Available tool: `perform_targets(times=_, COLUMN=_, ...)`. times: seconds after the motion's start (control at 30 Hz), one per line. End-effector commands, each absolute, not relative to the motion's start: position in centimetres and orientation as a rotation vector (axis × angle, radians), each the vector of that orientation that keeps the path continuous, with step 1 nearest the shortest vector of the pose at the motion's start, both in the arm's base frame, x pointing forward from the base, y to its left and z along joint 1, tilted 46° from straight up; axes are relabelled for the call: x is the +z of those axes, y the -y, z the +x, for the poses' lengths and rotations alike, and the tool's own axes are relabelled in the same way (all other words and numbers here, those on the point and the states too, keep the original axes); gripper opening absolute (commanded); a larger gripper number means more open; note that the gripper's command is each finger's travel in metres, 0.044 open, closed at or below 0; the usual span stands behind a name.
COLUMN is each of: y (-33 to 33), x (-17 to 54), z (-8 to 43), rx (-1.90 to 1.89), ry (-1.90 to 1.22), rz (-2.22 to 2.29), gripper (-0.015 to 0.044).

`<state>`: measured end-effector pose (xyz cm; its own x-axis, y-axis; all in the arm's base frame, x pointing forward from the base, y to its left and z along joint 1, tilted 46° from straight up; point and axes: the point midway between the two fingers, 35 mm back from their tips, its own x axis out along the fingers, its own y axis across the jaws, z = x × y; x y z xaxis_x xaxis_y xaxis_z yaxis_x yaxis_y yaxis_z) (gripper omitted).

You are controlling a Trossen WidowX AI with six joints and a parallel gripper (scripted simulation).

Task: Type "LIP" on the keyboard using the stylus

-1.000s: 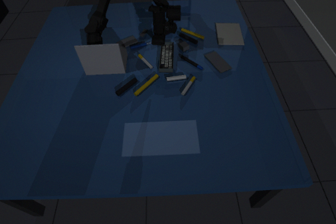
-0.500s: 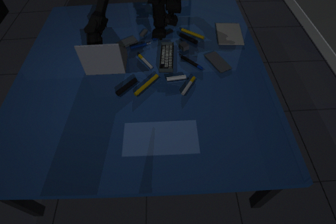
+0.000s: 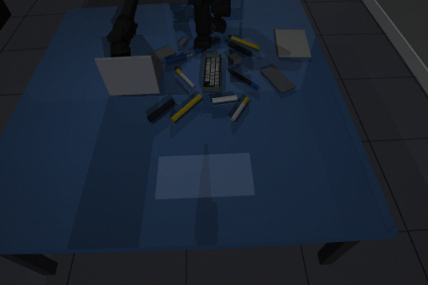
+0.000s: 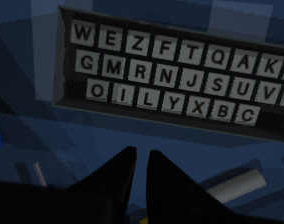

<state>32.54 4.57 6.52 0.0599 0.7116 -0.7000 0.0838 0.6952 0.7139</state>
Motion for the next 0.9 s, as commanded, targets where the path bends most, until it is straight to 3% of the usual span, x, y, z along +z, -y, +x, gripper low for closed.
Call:
perform_targets(times=0.0, y=-4.9, x=6.7, z=32.2, rx=0.538, ry=-1.441, rz=0.690, gripper=0.0105)
perform_targets(times=0.07, y=-5.7, x=7.3, z=31.3, rx=0.534, ry=-1.399, rz=0.663, gripper=0.0150)
perform_targets(times=0.7, y=-11.9, x=8.5, z=20.7, rx=0.627, ry=-0.876, rz=0.558, gripper=0.0150)
perform_targets(times=0.87, y=-12.4, x=8.5, z=19.9, rx=0.644, ry=-0.833, rz=0.563, gripper=0.0150)
